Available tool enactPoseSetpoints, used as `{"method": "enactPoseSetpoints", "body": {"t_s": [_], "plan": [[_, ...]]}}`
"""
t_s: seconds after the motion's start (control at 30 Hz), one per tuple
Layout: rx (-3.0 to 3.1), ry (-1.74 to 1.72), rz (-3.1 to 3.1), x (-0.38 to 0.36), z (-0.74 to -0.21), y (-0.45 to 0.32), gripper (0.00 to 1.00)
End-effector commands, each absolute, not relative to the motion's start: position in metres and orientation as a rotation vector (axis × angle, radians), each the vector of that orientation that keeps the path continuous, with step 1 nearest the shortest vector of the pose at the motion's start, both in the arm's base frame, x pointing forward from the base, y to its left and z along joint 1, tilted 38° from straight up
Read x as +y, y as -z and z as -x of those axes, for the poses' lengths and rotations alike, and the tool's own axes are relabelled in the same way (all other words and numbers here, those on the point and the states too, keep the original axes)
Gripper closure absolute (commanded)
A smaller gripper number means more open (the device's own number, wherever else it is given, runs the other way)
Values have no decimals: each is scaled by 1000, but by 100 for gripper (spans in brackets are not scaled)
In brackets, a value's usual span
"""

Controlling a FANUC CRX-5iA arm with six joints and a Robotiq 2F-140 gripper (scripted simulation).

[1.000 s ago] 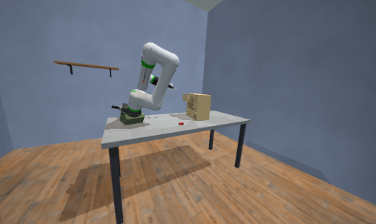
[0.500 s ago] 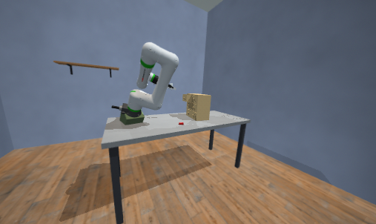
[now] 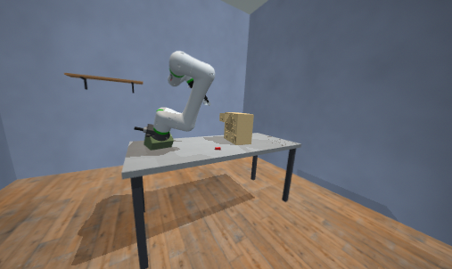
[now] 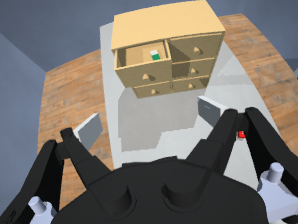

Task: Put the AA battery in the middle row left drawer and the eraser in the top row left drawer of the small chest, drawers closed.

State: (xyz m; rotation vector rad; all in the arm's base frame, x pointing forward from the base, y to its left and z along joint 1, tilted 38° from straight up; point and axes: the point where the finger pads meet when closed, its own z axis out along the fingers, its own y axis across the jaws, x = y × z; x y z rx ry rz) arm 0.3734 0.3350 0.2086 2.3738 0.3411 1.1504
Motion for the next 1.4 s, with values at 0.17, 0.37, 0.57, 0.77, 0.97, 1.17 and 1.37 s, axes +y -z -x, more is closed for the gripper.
{"method": "enactPoseSetpoints", "body": {"t_s": [0.17, 0.37, 0.57, 0.77, 0.97, 1.17, 1.37], "plan": [[138, -594, -2509, 331, -381, -223, 0], [40, -320, -2517, 332, -381, -224, 0], [36, -309, -2516, 332, -381, -224, 0], [36, -309, -2516, 332, -381, -224, 0], [36, -309, -2516, 332, -381, -224, 0], [34, -308, -2515, 337, -347, -203, 0], [26, -309, -2509, 338, -298, -175, 0]]}}
